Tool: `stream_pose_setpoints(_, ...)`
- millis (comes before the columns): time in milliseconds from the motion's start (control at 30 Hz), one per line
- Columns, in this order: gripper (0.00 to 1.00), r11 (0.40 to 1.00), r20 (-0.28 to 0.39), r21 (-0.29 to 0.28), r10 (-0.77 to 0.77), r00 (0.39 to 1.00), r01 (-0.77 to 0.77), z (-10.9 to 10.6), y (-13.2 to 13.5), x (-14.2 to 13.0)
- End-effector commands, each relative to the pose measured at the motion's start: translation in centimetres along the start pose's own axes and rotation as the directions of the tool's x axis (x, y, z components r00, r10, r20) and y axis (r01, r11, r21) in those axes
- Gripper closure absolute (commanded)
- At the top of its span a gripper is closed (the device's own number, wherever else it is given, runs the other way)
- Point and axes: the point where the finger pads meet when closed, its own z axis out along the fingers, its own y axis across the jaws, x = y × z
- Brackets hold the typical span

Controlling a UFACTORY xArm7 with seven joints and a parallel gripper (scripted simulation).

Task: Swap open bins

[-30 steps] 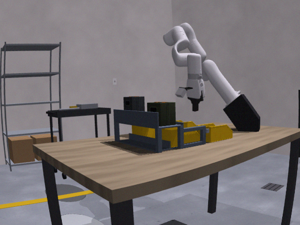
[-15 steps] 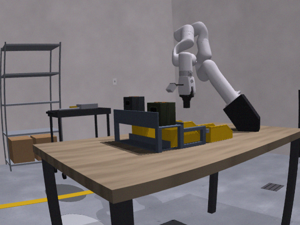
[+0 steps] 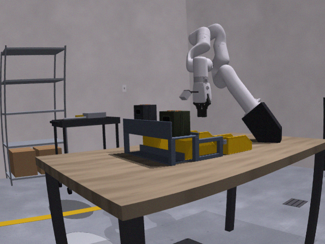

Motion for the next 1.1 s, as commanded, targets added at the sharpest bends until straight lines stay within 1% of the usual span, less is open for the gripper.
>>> stream_pose_setpoints(0,0.74,1.0,-0.003,0.0,0.0,1.0,0.0,-0.09,-0.01,0.13)
stream_pose_setpoints(767,0.74,1.0,-0.003,0.0,0.0,1.0,0.0,-0.06,-0.01,0.13)
stream_pose_setpoints(1067,0.74,1.0,-0.003,0.0,0.0,1.0,0.0,0.62,-0.01,0.13)
